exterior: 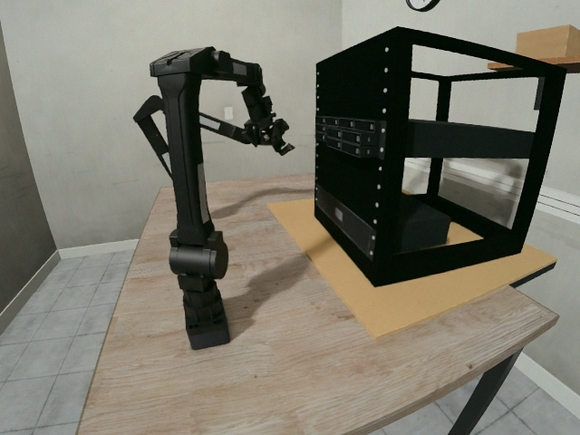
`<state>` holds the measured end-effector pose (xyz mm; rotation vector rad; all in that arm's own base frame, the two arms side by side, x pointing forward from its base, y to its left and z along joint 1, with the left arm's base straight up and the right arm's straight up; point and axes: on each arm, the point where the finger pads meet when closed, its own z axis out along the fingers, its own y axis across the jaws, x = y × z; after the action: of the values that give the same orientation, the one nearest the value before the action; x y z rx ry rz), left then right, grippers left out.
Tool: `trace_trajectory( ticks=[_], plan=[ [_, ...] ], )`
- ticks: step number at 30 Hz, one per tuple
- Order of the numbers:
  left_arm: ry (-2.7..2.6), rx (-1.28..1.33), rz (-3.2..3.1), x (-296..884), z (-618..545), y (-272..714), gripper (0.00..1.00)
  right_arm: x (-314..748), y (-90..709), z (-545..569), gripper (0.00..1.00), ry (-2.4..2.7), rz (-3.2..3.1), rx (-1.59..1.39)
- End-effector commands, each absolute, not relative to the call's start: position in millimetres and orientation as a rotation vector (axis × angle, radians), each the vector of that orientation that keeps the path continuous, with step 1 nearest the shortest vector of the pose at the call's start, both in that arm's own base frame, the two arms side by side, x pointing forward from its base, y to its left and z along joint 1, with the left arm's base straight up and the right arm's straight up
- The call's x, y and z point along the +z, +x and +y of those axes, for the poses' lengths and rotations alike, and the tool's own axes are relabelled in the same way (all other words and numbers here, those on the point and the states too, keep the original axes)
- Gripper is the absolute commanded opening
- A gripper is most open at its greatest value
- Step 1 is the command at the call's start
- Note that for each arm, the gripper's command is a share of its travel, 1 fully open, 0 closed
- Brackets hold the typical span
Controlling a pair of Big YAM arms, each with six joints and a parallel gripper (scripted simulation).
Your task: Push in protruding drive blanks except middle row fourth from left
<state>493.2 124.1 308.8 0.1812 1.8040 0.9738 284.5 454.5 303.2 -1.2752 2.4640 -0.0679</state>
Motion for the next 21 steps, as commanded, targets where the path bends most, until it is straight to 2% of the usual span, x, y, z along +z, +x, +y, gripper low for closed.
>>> trace_trajectory(
  ticks=[1, 21],
  plan=[
    [0.173, 0.974, 1.790, 316, 124, 494, 1.00, 315, 286, 456, 1.00, -1.258, 2.446, -0.045],
    [0.168, 0.975, 1.791, 316, 126, 494, 1.00, 328, 288, 461, 1.00, -1.243, 2.427, -0.022]
  ],
)
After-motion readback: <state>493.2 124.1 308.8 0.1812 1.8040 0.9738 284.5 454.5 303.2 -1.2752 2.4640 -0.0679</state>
